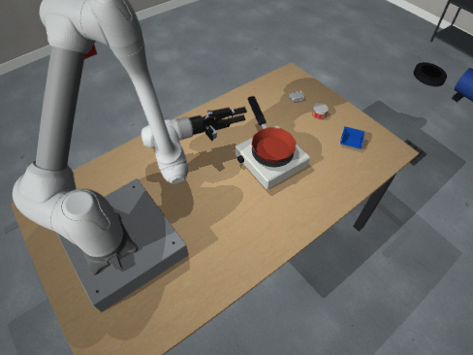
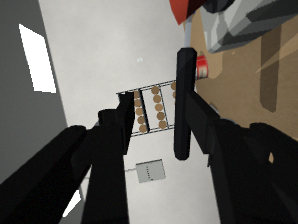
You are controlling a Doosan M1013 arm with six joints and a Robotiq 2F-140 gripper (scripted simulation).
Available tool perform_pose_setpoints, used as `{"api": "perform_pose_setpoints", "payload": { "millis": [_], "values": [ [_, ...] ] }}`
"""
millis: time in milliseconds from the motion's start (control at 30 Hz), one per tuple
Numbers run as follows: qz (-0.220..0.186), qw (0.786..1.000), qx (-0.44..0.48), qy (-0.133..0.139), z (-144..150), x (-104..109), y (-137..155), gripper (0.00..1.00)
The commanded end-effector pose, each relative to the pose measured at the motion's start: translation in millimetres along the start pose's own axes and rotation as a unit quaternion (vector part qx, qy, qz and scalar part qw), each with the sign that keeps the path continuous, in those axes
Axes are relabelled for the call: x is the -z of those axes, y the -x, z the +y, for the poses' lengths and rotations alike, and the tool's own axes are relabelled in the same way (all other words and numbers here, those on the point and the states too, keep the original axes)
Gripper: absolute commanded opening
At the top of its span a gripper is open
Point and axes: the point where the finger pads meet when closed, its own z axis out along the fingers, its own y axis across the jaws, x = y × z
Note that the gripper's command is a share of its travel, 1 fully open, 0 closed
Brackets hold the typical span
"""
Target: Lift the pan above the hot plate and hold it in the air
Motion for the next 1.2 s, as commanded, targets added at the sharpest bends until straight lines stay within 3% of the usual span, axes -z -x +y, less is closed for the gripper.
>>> {"api": "perform_pose_setpoints", "payload": {
  "millis": [0, 533, 1167],
  "values": [
    [0.000, 1.000, 0.000, 0.000, 8, 0, -2, 0.41],
    [0.000, 1.000, 0.000, 0.000, 35, 0, -7, 0.41],
    [0.000, 1.000, 0.000, 0.000, 37, -1, -8, 0.41]
  ]
}}
